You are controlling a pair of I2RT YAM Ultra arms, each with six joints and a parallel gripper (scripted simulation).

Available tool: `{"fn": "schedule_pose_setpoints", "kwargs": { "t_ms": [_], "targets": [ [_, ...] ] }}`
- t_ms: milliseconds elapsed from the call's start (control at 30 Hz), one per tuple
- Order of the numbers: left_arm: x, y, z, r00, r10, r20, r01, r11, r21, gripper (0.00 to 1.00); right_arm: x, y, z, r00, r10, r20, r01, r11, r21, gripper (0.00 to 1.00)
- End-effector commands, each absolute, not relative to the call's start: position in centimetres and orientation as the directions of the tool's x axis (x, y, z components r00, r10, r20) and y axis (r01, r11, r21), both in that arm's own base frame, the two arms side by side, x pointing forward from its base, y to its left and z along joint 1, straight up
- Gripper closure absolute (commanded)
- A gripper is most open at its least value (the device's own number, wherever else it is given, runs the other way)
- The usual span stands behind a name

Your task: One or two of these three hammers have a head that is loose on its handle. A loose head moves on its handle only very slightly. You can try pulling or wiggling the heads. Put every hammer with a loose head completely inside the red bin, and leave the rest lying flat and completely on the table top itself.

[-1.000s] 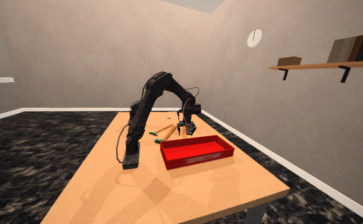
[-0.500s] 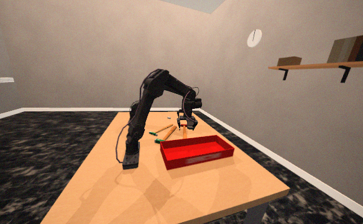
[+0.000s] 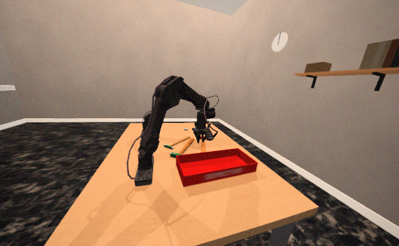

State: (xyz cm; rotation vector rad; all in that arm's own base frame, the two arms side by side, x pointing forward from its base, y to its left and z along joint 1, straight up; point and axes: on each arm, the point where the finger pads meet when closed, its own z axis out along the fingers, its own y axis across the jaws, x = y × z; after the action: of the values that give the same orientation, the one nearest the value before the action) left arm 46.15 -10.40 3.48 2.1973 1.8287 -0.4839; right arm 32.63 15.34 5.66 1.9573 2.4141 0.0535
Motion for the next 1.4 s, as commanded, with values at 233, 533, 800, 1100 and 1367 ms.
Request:
{"fn": "schedule_pose_setpoints", "kwargs": {
  "t_ms": [233,533,800,1100,1367],
  "targets": [
    [46.2,-10.5,4.2,0.168,0.894,-0.415,0.981,-0.193,-0.018,0.00,30.2,18.5,5.7,-0.675,0.734,-0.080,0.722,0.679,0.134,0.64],
    [46.2,-10.5,4.2,0.168,0.894,-0.415,0.981,-0.193,-0.018,0.00,28.1,20.6,5.3,-0.869,0.475,-0.138,0.457,0.878,0.139,0.64],
    [46.5,-10.5,4.4,0.169,0.895,-0.412,0.982,-0.189,-0.008,0.00,24.9,23.0,4.5,-0.974,0.089,-0.209,0.067,0.991,0.113,0.64],
    [46.6,-11.1,5.5,0.123,0.923,-0.366,0.992,-0.129,0.009,0.00,22.4,24.6,3.9,-0.938,-0.227,-0.262,-0.252,0.965,0.069,0.64],
    [45.1,-15.3,12.5,-0.033,0.960,-0.278,0.988,0.075,0.139,0.00,18.8,26.1,3.0,-0.797,-0.530,-0.288,-0.559,0.829,0.022,0.64]
  ]
}}
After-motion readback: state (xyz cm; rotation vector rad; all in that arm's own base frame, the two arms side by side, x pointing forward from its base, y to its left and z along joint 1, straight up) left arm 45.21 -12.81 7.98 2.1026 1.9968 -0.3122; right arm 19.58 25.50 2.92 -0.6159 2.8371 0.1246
